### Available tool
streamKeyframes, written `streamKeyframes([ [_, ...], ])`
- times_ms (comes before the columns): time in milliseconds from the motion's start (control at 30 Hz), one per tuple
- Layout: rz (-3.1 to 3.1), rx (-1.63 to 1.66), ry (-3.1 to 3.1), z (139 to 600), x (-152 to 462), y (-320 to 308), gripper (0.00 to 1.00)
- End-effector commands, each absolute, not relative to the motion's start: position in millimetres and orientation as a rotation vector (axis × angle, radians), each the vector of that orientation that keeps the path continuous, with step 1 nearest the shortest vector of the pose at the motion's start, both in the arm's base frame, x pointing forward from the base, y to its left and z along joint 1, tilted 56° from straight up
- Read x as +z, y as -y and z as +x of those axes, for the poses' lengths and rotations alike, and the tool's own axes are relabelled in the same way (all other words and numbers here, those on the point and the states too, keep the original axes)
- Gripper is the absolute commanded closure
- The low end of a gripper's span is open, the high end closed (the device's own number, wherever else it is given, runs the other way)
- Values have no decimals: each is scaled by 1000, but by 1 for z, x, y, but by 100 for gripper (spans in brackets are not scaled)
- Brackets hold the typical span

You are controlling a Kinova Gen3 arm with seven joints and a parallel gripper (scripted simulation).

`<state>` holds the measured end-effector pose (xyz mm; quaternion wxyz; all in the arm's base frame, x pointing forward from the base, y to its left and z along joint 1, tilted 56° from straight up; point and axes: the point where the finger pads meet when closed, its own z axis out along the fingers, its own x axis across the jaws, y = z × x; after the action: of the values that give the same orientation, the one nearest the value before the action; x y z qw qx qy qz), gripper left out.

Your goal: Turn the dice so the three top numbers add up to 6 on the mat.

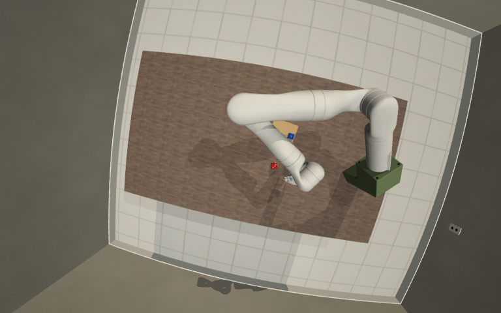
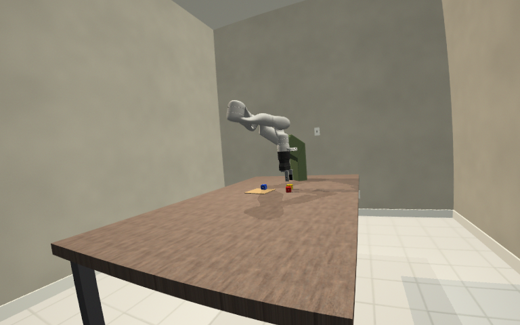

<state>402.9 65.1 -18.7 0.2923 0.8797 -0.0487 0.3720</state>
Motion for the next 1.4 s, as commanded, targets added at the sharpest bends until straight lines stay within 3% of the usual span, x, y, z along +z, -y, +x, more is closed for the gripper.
streamKeyframes([
  [0,2343,986,132,404,-21,-62,13],
  [1367,2343,986,132,412,-28,-56,13],
])
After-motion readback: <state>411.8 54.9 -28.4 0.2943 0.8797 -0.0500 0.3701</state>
